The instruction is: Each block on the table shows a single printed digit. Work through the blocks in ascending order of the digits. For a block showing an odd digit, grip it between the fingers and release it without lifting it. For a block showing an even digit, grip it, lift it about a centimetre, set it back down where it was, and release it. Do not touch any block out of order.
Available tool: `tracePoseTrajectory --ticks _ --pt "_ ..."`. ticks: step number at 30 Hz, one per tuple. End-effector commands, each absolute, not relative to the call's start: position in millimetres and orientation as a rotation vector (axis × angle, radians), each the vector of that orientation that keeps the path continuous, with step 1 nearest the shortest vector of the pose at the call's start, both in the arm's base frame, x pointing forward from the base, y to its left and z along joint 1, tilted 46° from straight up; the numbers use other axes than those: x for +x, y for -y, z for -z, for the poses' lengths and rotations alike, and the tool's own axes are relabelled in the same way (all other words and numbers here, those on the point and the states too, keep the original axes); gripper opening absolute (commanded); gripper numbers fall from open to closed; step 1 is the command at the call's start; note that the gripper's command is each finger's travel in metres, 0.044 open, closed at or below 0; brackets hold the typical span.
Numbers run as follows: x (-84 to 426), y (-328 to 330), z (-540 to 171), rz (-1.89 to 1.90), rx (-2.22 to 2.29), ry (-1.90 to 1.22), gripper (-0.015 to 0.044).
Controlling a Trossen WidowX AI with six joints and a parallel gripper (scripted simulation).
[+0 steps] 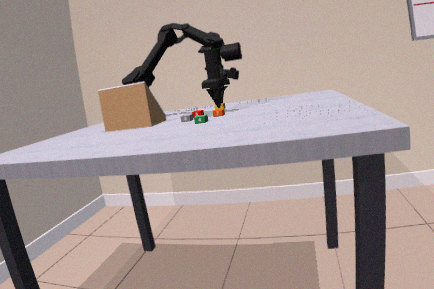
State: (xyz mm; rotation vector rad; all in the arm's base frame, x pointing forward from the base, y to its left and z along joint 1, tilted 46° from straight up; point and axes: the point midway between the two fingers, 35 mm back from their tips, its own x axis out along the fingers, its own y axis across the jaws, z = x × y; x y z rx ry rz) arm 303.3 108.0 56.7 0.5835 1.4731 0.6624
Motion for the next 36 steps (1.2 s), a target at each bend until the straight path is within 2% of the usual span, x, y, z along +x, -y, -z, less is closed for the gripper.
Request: tracePoseTrajectory --ticks 1,36 --pt "301 -105 -58 -0.664 0.596 -1.474 0.012" --pt "301 -115 -48 -0.665 0.598 -1.474 0.012"
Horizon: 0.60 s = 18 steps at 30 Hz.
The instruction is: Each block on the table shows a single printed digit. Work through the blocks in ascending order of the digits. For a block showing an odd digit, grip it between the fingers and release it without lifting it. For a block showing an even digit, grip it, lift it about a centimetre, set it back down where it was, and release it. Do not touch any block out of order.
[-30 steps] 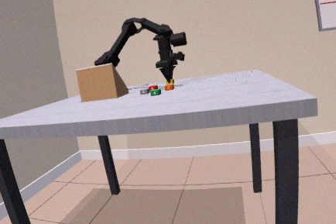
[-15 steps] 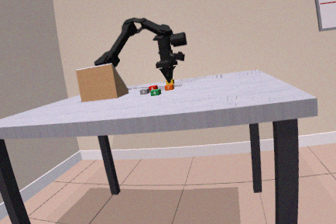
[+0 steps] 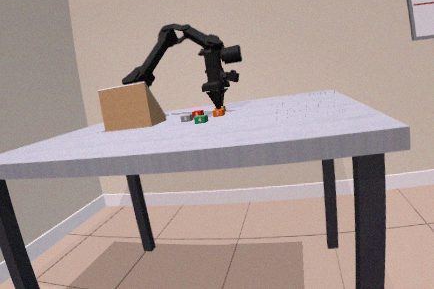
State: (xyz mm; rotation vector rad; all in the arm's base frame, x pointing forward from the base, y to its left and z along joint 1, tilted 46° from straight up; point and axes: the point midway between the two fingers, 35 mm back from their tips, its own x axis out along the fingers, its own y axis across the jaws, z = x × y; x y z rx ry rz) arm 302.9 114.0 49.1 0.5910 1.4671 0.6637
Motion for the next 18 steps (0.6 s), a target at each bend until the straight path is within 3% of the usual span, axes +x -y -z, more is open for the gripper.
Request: tracePoseTrajectory --ticks 1,2,13,18 --pt "301 -115 -48 -0.665 0.598 -1.474 0.012" --pt "301 -115 -48 -0.665 0.598 -1.474 0.012" --pt "301 -115 -48 -0.665 0.598 -1.474 0.04" --pt "302 -97 -64 -0.663 0.596 -1.474 0.04"
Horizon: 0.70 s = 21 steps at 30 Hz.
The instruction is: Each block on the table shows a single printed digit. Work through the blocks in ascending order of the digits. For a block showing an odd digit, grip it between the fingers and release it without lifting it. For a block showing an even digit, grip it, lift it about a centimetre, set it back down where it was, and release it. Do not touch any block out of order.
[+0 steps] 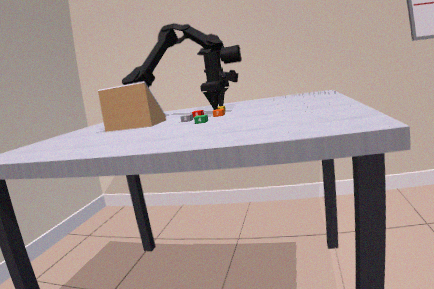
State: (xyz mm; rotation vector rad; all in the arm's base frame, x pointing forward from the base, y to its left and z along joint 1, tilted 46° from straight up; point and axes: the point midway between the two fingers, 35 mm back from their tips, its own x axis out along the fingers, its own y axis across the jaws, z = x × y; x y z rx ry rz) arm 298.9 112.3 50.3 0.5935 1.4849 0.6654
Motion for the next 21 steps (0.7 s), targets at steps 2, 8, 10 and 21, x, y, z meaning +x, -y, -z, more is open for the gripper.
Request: tracePoseTrajectory --ticks 2,8,10,21 --pt "301 -89 -72 -0.663 0.596 -1.474 0.04" --pt "304 -71 -88 -0.659 0.593 -1.475 0.0321" --pt "305 -47 -110 -0.657 0.592 -1.476 0.0269" --pt "303 -30 -128 -0.66 0.594 -1.477 0.012"
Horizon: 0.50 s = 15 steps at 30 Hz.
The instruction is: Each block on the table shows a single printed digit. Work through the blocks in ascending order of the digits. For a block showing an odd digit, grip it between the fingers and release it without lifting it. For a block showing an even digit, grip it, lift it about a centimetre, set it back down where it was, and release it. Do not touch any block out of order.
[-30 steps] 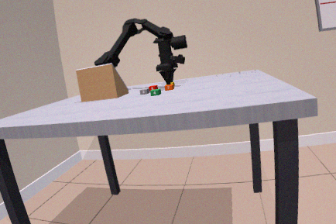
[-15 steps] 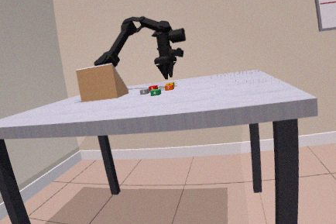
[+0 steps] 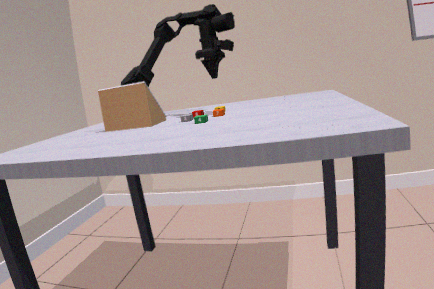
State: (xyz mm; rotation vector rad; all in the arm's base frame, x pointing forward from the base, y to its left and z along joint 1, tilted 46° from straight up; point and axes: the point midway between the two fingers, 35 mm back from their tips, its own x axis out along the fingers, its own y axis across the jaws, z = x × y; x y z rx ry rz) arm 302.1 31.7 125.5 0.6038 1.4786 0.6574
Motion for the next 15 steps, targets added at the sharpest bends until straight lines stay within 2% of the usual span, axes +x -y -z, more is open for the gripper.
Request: tracePoseTrajectory --ticks 1,6,12,15 --pt "303 -30 -128 -0.66 0.594 -1.477 0.012" --pt "296 -9 -108 -0.649 0.588 -1.478 0.012" --pt "248 56 -42 -0.647 0.586 -1.483 0.012" --pt "237 64 -33 -0.653 0.59 -1.481 0.012"
